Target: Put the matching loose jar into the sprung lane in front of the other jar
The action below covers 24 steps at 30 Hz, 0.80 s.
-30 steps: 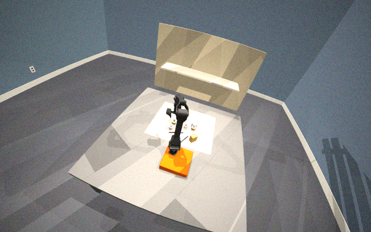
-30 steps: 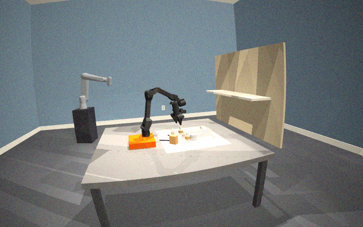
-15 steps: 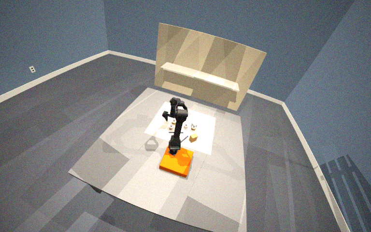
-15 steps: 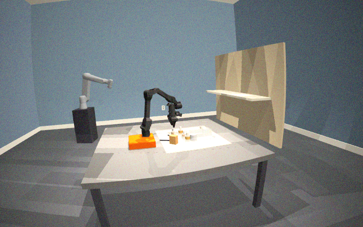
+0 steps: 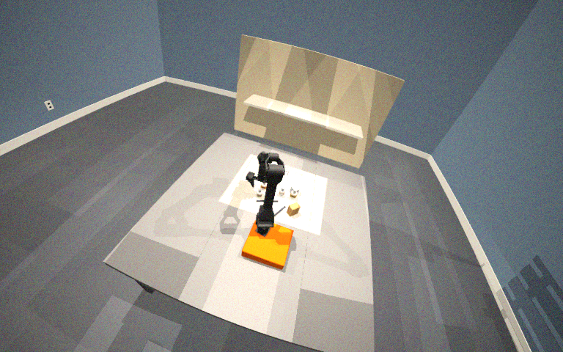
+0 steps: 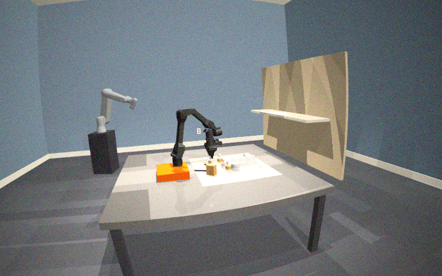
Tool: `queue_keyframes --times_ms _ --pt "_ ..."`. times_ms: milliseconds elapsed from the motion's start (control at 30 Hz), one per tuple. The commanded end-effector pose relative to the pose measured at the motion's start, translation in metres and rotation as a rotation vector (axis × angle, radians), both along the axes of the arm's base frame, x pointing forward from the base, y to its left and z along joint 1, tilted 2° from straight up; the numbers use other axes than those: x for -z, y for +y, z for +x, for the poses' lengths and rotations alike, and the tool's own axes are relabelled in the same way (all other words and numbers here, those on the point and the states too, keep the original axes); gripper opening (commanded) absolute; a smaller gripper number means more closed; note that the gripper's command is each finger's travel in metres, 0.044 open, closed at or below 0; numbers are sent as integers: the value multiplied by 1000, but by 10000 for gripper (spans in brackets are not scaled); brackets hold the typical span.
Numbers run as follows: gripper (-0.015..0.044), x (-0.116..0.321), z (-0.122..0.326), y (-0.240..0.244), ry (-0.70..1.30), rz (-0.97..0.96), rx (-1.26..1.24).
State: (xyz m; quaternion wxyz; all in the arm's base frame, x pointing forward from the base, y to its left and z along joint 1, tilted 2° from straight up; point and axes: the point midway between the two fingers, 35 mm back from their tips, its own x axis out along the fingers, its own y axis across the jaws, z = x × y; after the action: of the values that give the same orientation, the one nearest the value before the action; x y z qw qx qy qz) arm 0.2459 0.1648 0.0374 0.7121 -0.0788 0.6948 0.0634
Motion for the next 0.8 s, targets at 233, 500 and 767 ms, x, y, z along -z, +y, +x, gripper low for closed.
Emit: queue_keyframes --times_ms 233,500,767 --pt "440 20 -2 -2 12 -4 0" --pt "440 31 -3 -2 12 -4 0" --pt "256 32 -3 -2 12 -4 0"
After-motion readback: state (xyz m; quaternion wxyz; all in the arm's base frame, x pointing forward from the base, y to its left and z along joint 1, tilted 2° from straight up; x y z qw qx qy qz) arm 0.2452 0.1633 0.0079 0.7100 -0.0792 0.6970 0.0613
